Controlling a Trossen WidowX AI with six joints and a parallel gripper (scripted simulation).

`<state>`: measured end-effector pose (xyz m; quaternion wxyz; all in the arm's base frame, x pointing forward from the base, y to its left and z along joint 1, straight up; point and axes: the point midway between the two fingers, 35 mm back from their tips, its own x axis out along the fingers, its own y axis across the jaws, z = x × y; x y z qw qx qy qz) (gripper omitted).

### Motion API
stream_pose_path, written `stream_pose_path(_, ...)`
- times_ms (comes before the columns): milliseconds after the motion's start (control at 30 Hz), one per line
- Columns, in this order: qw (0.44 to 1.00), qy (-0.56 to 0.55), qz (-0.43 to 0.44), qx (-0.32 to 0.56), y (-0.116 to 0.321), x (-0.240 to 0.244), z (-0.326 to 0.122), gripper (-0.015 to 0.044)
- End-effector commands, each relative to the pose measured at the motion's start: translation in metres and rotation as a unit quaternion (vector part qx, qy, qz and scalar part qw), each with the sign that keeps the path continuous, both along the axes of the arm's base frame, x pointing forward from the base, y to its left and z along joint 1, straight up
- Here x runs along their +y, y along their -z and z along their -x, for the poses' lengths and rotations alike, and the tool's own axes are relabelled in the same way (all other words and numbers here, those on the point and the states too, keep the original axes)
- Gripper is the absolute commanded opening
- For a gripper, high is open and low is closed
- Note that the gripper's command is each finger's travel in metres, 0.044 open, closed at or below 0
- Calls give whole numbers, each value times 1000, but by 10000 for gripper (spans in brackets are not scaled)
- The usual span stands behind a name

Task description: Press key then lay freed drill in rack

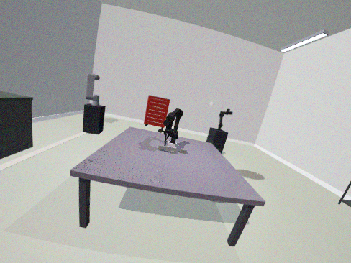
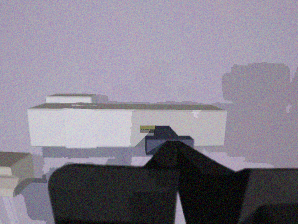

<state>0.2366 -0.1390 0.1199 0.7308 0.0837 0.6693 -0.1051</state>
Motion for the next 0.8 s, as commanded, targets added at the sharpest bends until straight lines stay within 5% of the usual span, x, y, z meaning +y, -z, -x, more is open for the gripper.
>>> stream_pose_path(0,1000,0,-15,27,23,2,5,0)
stream_pose_path(300,1000,0,-15,27,28,2,5,0)
stream_pose_path(633,1000,0,-14,27,-47,-1,-1,263)
stream_pose_path(767,1000,-5,-11,23,-45,-1,-2,368)
